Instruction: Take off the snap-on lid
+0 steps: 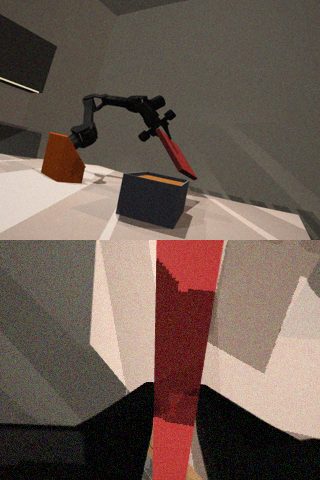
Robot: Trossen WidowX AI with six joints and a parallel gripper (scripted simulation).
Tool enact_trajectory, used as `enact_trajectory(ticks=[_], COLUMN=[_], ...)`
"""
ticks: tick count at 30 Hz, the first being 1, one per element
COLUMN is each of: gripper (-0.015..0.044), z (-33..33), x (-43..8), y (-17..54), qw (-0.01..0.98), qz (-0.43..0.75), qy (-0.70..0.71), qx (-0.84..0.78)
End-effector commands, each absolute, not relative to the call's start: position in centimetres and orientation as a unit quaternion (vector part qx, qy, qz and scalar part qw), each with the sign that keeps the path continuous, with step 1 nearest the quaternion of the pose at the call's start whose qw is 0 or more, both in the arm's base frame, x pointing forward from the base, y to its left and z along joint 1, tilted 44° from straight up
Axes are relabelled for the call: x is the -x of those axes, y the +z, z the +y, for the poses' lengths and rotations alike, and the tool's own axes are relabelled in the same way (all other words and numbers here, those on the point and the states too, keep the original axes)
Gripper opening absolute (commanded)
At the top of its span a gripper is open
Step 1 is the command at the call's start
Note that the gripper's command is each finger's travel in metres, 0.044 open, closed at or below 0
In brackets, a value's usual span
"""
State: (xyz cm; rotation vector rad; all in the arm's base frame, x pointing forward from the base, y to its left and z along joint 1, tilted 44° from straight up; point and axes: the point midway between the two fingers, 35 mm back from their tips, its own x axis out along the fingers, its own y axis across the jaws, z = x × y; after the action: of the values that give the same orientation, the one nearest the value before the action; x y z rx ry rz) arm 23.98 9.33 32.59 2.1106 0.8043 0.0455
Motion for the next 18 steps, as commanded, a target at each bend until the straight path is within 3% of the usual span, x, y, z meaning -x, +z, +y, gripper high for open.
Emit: enact_trajectory(ticks=[1,18], gripper=[0.0000,0.0000], z=[9.6,10.4], x=[-23.6,-23.9], y=[33.5,32.0], qw=[0.428,0.427], qz=[0.315,0.315], qy=[0.023,0.023], qx=[-0.847,-0.847])
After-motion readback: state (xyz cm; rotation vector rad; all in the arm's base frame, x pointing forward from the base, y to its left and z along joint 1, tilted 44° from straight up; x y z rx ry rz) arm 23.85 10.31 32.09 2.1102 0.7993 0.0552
